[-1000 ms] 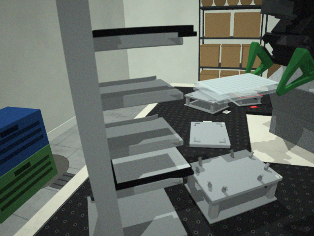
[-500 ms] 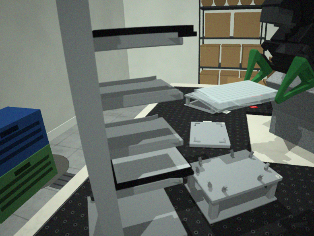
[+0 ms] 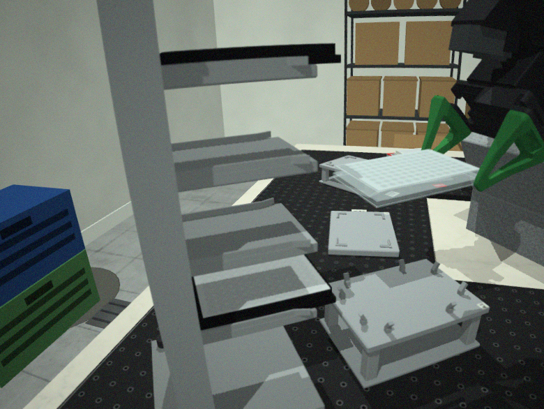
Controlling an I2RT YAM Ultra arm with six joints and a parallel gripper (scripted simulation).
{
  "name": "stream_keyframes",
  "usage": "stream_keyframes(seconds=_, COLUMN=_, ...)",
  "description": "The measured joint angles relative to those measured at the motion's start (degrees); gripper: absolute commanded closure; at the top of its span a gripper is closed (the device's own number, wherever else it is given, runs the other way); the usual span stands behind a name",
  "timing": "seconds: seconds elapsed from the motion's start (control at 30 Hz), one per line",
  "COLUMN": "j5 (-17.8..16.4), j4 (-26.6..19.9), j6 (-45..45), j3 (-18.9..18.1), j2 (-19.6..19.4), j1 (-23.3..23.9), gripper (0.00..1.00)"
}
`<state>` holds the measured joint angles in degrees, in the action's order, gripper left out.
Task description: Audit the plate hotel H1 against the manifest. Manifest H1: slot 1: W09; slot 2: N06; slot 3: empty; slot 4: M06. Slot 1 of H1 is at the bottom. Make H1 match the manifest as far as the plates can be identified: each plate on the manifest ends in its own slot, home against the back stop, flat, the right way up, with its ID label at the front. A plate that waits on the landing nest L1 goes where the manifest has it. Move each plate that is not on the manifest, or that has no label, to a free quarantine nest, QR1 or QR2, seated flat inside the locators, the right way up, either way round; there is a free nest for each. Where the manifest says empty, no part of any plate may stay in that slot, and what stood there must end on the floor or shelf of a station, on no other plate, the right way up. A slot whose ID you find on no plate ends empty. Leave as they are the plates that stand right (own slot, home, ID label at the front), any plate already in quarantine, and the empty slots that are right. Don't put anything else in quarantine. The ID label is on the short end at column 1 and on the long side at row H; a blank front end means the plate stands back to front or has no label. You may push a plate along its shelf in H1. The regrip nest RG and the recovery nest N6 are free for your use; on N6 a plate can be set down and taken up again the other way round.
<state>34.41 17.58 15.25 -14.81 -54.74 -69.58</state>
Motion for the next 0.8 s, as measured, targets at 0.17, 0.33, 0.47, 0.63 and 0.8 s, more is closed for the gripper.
stream_keyframes(seconds=0.17, j5=-0.5, j4=1.8, j6=-0.2, j3=0.3, j2=-1.6, j1=0.6, gripper=0.14)
stream_keyframes(seconds=0.33, j5=-1.0, j4=2.9, j6=-0.5, j3=0.3, j2=-1.7, j1=1.2, gripper=0.14)
stream_keyframes(seconds=0.47, j5=-1.5, j4=3.4, j6=-0.8, j3=0.3, j2=-2.6, j1=1.9, gripper=0.14)
stream_keyframes(seconds=0.63, j5=-2.3, j4=3.5, j6=-1.2, j3=-0.2, j2=-3.3, j1=2.7, gripper=0.14)
stream_keyframes(seconds=0.8, j5=-3.0, j4=3.9, j6=-1.5, j3=-1.5, j2=-4.0, j1=3.5, gripper=0.14)
